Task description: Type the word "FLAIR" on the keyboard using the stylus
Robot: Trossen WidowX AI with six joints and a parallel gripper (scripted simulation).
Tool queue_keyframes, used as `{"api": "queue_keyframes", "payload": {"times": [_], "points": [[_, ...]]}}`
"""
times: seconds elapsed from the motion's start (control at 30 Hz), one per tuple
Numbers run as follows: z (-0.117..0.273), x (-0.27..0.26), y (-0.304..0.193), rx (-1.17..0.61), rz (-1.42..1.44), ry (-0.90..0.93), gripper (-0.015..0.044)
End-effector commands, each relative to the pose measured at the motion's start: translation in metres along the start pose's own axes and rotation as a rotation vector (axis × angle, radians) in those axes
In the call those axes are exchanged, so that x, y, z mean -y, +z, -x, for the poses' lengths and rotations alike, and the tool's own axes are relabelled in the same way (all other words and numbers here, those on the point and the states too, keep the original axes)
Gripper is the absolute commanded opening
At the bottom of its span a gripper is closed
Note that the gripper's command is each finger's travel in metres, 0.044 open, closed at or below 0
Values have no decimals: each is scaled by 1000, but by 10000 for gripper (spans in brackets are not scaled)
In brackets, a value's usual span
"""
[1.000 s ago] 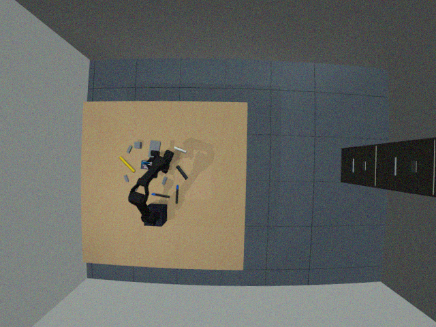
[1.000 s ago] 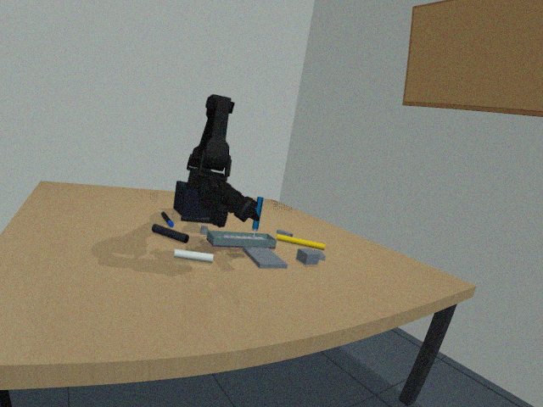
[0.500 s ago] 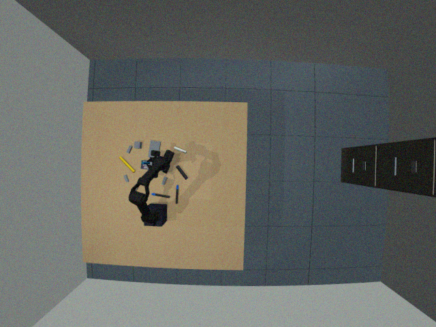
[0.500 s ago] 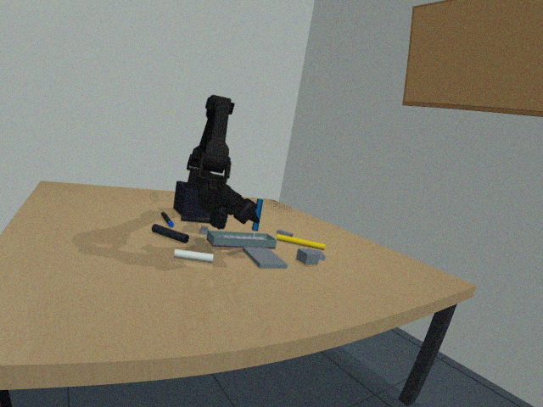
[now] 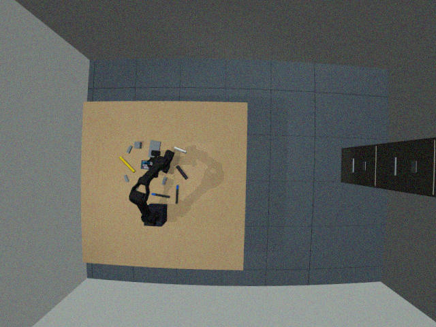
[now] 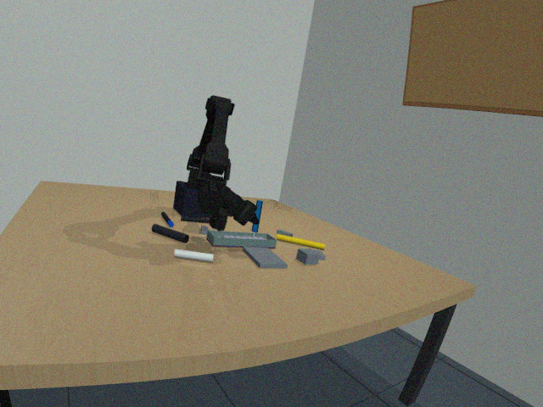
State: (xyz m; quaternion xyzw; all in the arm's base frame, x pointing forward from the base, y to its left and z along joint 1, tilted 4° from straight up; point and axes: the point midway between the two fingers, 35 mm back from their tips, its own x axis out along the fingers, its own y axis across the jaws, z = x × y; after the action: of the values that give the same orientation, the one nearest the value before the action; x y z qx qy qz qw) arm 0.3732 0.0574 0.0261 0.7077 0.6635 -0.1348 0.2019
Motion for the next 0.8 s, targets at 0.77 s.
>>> {"api": "queue_keyframes", "payload": {"times": [0.77], "points": [[2,1,-4,1,-5,-2,81]]}}
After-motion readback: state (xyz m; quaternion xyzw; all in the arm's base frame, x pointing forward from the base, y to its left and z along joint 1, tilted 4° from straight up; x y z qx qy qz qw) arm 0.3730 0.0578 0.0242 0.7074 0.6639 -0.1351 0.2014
